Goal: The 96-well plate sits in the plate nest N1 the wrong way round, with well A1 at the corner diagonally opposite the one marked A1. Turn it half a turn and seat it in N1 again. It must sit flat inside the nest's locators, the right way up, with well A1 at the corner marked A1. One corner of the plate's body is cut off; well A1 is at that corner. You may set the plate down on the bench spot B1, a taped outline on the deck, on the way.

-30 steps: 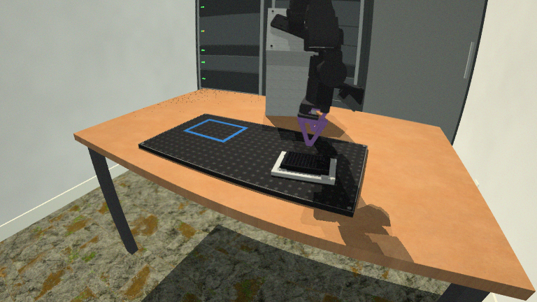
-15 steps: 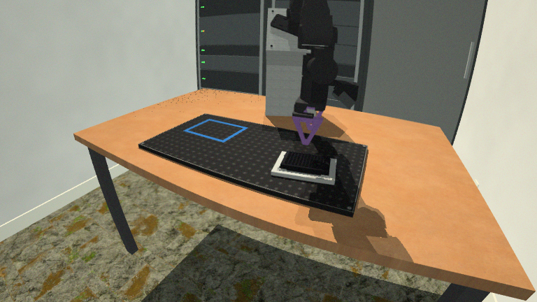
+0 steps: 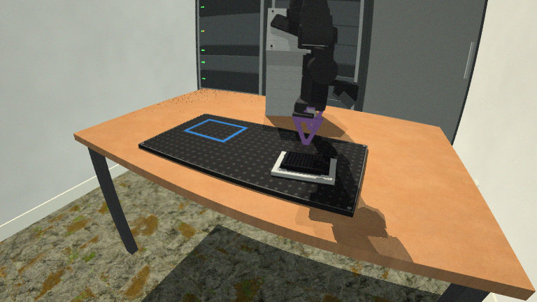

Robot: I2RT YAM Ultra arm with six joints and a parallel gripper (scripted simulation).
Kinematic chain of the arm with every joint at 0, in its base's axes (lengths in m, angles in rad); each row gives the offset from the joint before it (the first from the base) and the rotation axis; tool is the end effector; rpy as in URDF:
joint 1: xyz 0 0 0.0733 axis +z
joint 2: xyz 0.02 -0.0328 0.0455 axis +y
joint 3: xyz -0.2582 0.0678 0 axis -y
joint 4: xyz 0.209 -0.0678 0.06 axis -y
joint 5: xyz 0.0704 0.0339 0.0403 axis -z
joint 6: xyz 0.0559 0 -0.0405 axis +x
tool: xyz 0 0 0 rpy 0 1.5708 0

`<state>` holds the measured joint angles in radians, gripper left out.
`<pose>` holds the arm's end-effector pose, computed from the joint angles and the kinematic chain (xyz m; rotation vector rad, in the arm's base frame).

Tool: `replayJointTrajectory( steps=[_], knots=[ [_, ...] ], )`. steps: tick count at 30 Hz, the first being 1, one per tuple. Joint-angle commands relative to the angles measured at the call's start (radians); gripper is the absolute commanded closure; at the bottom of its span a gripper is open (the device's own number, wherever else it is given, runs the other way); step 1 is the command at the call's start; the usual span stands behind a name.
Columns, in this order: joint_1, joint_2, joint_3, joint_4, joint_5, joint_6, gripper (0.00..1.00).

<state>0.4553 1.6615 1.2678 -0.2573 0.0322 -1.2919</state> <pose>0.3234 0.1576 0.2745 -1.7263 1.4694 -0.4895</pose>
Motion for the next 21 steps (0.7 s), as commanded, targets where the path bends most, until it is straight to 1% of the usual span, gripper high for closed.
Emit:
replayJointTrajectory(
  steps=[1, 3, 4, 5, 7, 21],
  knots=[
    [0.001, -0.008, 0.002, 0.002, -0.01, -0.002, 0.0],
    [0.001, -0.008, 0.002, 0.002, -0.01, -0.002, 0.0],
    [0.003, 0.015, 0.015, 0.018, -0.016, -0.007, 0.0],
    [0.001, 0.021, 0.027, 0.022, -0.016, -0.008, 0.0],
    [0.001, 0.021, 0.027, 0.022, -0.016, -0.008, 0.0],
    [-0.005, 0.1, 0.061, 0.067, -0.017, -0.008, 0.0]
  ],
)
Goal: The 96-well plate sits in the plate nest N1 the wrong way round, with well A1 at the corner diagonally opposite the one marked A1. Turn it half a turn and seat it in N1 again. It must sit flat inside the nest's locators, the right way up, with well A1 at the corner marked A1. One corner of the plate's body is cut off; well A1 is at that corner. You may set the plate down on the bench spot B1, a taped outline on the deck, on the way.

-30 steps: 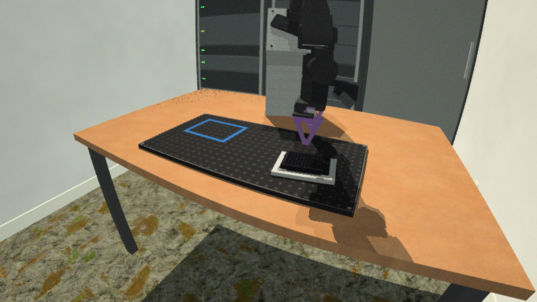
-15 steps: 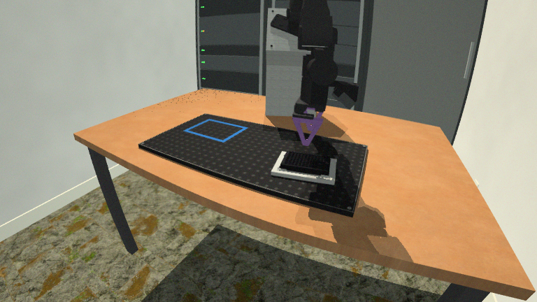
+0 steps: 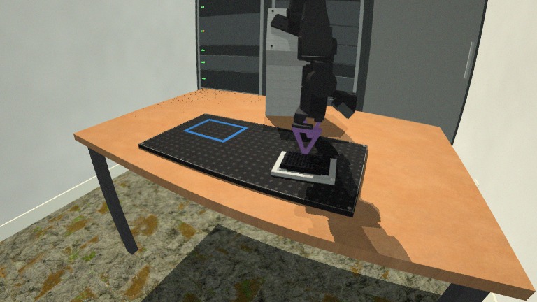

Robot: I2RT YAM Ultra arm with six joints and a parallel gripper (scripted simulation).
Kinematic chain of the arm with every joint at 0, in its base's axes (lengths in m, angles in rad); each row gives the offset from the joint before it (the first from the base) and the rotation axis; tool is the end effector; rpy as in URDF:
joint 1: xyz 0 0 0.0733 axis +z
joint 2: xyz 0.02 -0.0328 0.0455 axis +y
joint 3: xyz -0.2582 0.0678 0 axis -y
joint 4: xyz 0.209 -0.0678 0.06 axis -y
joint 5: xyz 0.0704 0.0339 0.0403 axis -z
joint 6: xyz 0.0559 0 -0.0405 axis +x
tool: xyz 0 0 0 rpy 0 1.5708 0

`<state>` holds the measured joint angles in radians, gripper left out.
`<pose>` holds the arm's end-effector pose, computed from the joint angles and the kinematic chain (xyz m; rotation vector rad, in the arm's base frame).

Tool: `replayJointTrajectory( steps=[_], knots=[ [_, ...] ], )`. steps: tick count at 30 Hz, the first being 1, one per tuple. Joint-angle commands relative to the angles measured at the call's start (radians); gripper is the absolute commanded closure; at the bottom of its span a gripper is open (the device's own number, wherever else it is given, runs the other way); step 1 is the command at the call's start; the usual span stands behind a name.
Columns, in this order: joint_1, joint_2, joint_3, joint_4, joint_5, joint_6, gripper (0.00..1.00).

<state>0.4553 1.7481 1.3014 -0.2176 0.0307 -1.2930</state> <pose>0.3409 0.1662 0.2588 -1.7378 1.4761 -0.4836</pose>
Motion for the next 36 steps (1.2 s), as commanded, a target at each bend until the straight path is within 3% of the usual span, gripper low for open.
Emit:
replayJointTrajectory(
  steps=[1, 4, 36],
  knots=[
    [-0.005, 0.019, 0.03, 0.03, -0.016, -0.007, 0.0],
    [-0.005, 0.005, 0.033, 0.033, -0.016, -0.007, 0.0],
    [-0.013, 0.19, 0.128, 0.104, -0.017, -0.009, 0.0]
  ],
)
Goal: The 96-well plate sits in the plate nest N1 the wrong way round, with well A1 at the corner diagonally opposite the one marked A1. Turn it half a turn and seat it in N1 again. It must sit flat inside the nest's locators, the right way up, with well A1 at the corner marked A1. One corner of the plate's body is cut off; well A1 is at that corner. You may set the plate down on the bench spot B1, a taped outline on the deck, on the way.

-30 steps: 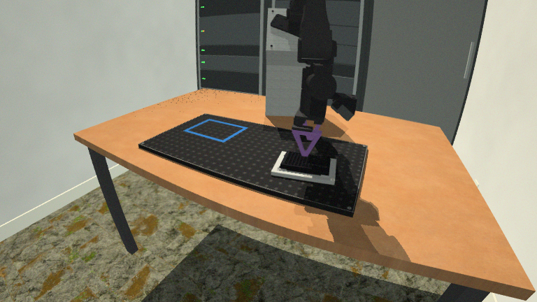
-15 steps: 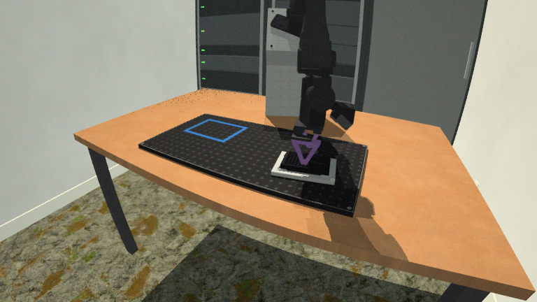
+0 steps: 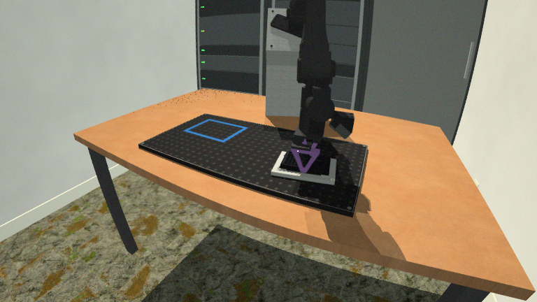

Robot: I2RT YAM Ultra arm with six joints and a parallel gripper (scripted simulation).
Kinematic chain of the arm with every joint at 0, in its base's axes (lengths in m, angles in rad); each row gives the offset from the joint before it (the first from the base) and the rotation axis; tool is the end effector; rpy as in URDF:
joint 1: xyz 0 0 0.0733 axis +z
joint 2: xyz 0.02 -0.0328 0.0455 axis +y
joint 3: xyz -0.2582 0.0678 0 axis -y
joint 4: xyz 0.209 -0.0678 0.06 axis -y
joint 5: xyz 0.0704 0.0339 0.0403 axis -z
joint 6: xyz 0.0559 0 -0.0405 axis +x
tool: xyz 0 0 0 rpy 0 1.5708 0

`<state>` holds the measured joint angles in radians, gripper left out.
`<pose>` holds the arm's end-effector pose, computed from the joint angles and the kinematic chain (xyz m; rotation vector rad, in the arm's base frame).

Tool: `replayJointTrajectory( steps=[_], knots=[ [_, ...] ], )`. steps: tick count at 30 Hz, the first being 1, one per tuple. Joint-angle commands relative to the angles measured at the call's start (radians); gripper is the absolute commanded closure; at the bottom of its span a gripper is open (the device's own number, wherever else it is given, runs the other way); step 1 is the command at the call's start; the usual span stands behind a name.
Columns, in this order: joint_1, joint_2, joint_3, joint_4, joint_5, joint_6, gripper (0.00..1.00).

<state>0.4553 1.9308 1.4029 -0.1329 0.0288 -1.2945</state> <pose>0.3786 0.1848 0.2293 -1.7368 1.4716 -0.4836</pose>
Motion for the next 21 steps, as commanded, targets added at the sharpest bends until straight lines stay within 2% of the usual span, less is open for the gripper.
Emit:
replayJointTrajectory(
  steps=[1, 15, 16, 21],
  knots=[
    [-0.013, 0.007, 0.026, 0.02, -0.016, -0.007, 0.0],
    [-0.003, 0.0, 0.014, 0.008, -0.01, -0.002, 0.0],
    [-0.003, 0.0, 0.014, 0.008, -0.01, -0.002, 1.0],
    [-0.003, 0.0, 0.013, 0.008, -0.01, -0.002, 1.0]
  ],
)
